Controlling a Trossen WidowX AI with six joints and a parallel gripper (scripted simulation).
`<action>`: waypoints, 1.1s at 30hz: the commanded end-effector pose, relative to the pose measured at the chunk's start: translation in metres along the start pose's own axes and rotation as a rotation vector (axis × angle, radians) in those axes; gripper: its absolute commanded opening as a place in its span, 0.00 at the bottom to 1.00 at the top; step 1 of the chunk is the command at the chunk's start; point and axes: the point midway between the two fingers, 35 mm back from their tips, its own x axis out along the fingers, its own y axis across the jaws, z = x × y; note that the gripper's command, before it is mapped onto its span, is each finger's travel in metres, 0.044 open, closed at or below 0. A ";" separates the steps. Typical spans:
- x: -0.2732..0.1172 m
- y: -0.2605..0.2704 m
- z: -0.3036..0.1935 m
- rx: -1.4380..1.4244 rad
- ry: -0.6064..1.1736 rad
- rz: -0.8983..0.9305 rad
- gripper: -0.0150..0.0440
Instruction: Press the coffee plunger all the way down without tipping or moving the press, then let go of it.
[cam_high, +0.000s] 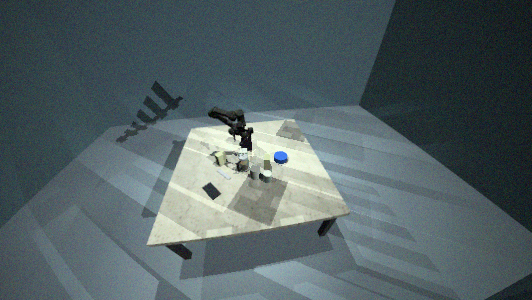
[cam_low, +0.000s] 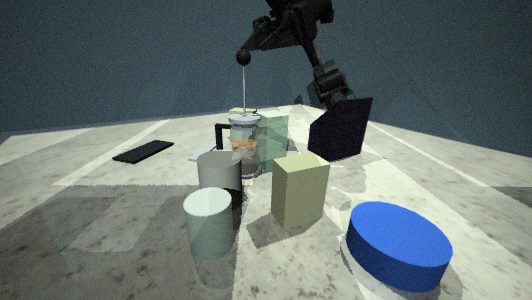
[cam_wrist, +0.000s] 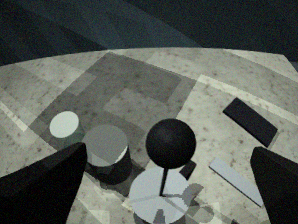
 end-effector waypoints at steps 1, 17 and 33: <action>0.006 0.001 -0.001 -0.007 0.001 0.003 1.00; 0.026 -0.001 -0.001 -0.007 -0.005 -0.001 0.91; 0.026 -0.001 -0.001 -0.007 -0.005 -0.001 0.46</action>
